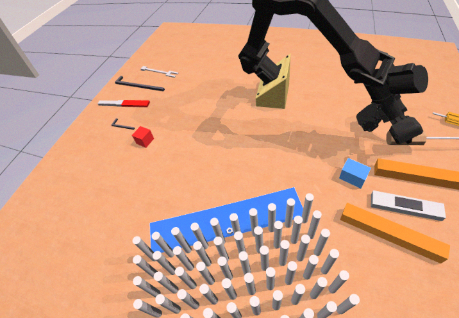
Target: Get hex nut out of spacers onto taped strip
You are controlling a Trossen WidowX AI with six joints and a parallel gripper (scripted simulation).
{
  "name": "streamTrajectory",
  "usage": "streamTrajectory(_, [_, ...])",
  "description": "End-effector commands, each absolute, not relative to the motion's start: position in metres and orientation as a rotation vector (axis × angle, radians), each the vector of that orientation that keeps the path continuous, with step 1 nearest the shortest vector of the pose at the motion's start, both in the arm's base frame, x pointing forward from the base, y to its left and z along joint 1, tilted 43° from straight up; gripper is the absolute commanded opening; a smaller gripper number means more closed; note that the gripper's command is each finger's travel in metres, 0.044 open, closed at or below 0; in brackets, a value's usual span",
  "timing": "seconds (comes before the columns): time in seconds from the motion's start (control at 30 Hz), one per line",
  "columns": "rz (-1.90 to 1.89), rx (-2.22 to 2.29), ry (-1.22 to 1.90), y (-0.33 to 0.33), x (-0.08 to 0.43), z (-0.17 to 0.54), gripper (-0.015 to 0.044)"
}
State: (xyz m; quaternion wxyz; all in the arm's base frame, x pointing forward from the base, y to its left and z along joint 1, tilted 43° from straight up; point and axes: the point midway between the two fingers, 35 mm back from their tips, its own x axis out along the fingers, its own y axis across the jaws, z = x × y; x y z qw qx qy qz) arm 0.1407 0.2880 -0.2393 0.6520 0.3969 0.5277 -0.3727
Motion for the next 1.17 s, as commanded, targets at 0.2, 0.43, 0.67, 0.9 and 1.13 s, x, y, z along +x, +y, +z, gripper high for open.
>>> streamTrajectory(0.2, [-0.844, 0.899, 1.198, 0.279, 0.141, -0.246, 0.0])
streamTrajectory(0.43, [-0.844, 0.899, 1.198, 0.272, 0.14, -0.251, 0.0])
streamTrajectory(0.67, [-0.847, 0.9, 1.198, 0.271, 0.14, -0.252, 0.0053])
streamTrajectory(0.9, [-0.847, 0.9, 1.198, 0.271, 0.14, -0.252, 0.0236])
streamTrajectory(1.13, [-0.847, 0.9, 1.198, 0.271, 0.14, -0.252, 0.042])
